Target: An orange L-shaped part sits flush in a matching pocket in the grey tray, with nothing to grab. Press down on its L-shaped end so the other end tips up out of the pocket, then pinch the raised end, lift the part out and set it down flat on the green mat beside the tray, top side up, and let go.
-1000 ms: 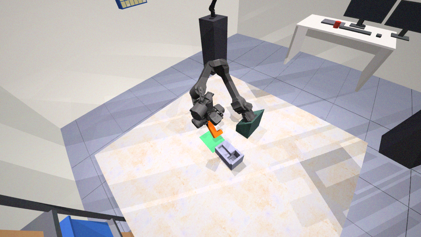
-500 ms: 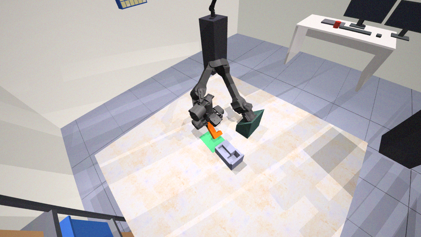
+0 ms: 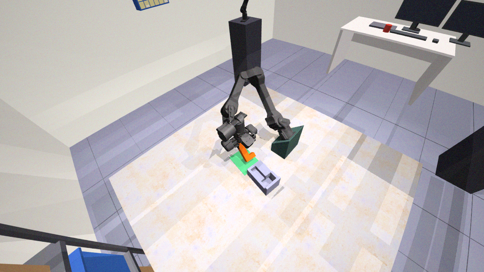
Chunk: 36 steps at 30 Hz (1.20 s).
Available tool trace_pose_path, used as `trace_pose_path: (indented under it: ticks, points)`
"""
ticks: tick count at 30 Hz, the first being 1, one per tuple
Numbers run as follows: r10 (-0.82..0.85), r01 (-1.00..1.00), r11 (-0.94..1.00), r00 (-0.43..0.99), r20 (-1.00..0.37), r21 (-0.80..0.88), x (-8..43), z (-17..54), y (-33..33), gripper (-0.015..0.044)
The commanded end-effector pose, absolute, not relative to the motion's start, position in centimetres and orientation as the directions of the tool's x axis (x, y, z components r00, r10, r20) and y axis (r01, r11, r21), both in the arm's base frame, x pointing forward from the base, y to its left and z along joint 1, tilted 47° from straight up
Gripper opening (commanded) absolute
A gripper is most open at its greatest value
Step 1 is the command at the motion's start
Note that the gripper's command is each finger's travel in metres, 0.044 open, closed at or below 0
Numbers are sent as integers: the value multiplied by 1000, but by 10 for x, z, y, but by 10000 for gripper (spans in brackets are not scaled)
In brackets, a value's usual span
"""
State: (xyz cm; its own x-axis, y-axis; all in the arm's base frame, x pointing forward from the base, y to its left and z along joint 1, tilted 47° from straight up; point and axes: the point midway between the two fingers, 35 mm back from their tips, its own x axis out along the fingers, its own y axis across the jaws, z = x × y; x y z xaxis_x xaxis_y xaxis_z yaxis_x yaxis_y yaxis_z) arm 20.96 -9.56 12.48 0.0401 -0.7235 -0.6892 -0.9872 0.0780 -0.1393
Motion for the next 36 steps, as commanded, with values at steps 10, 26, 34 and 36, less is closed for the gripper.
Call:
trace_pose_path:
  ticks: [10, 26, 34, 36]
  points:
    - [-727, -988, 77, 34, -686, -131, 208, 110, -111, 0]
    - [-729, -988, 77, 34, -684, -131, 208, 95, -128, 0]
    - [-729, -988, 77, 34, -684, -131, 208, 94, -128, 0]
    - [-729, -988, 77, 34, -684, -131, 208, 94, -128, 0]
